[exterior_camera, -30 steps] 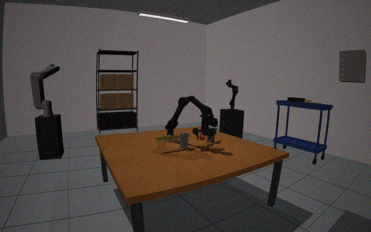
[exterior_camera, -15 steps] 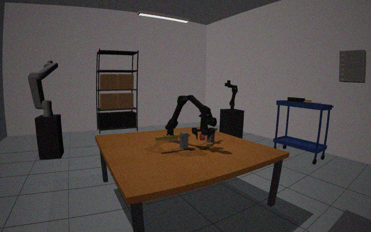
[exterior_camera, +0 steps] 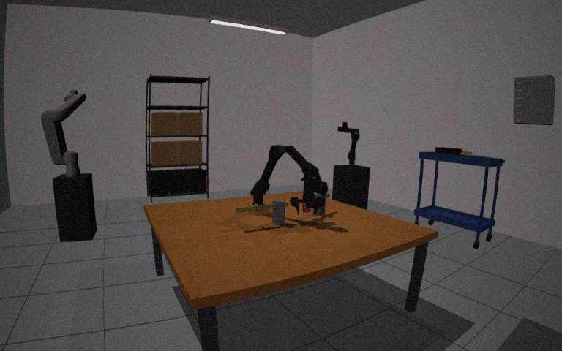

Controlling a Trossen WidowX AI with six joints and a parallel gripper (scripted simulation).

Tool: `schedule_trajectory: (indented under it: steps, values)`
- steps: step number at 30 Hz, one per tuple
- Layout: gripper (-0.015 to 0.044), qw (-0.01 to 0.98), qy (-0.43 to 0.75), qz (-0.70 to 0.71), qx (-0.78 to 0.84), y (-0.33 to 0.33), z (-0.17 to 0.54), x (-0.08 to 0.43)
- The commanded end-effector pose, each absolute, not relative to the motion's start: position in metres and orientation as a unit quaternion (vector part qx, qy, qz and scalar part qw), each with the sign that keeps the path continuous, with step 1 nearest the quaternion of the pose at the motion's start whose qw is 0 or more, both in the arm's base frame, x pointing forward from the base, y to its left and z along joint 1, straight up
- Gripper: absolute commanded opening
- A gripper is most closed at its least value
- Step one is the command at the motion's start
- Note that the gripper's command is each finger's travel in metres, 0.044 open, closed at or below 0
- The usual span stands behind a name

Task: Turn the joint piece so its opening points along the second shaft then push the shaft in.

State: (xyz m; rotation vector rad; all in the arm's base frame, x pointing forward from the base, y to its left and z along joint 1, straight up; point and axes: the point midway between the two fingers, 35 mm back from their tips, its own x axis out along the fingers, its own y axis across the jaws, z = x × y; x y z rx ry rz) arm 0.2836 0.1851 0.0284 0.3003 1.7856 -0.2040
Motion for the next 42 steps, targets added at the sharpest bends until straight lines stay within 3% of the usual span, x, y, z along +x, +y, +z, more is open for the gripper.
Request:
schedule_trajectory:
  steps: [1, 11, 42]
  values:
    - [0.044, 0.61, 0.776, -0.091, 0.132, 0.1854, 0.0234, 0.2809]
    - [0.0182, 0.61, 0.776, -0.091, 0.132, 0.1854, 0.0234, 0.2809]
    - [0.0182, 0.61, 0.776, -0.091, 0.132, 0.1854, 0.0234, 0.2809]
